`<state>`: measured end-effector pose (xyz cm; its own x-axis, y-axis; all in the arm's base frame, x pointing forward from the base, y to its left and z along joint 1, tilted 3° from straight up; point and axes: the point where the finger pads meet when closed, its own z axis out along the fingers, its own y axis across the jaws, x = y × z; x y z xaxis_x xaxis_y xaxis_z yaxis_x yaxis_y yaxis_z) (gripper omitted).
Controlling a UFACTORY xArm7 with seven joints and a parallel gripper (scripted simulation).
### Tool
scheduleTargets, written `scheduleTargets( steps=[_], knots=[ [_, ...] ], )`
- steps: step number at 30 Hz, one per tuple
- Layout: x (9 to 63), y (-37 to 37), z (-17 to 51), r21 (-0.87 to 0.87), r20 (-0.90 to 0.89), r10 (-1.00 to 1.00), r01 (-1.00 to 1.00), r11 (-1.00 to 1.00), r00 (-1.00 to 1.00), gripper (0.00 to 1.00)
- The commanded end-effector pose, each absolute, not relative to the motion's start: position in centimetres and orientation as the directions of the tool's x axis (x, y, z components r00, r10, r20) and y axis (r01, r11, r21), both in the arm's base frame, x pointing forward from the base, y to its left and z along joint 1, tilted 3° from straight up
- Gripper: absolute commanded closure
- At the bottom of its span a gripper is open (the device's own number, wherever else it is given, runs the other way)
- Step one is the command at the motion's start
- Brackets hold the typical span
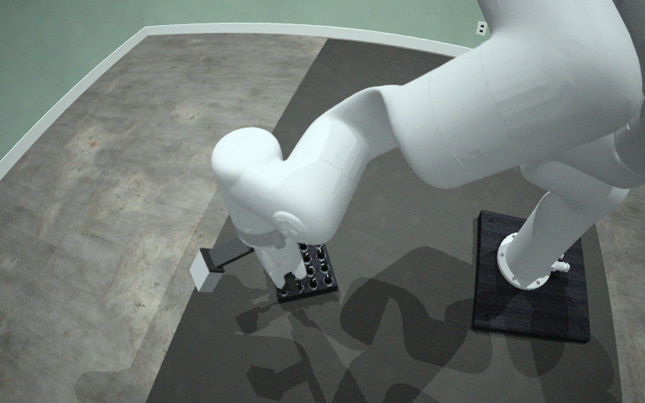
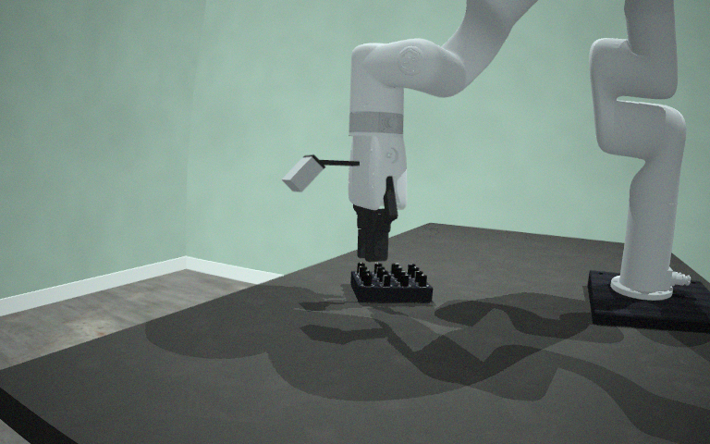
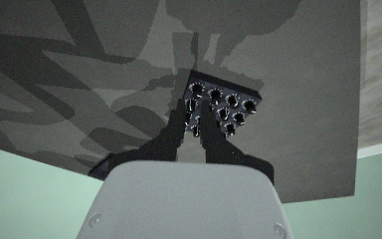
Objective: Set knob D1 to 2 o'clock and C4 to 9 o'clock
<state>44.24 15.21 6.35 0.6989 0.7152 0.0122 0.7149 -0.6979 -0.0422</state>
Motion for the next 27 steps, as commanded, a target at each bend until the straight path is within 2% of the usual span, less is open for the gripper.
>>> scheduleTargets(
  steps=[1, 14, 19, 20, 27],
  knots=[
    [44.24, 15.25, 6.35, -0.048, 0.02, 0.796, 0.795, -0.604, 0.605, 0.81],
    [43.85, 15.38, 6.1, -0.05, 0.03, 0.974, 0.973, -0.225, 0.226, 0.81],
    [43.79, 15.4, 6.08, -0.049, 0.034, 0.991, 0.99, -0.13, 0.132, 0.81],
    [43.74, 15.43, 6.08, -0.048, 0.038, 0.998, 0.998, -0.04, 0.042, 0.81],
    [43.66, 15.47, 6.12, -0.042, 0.047, 0.986, 0.985, 0.165, -0.163, 0.81]
  ],
)
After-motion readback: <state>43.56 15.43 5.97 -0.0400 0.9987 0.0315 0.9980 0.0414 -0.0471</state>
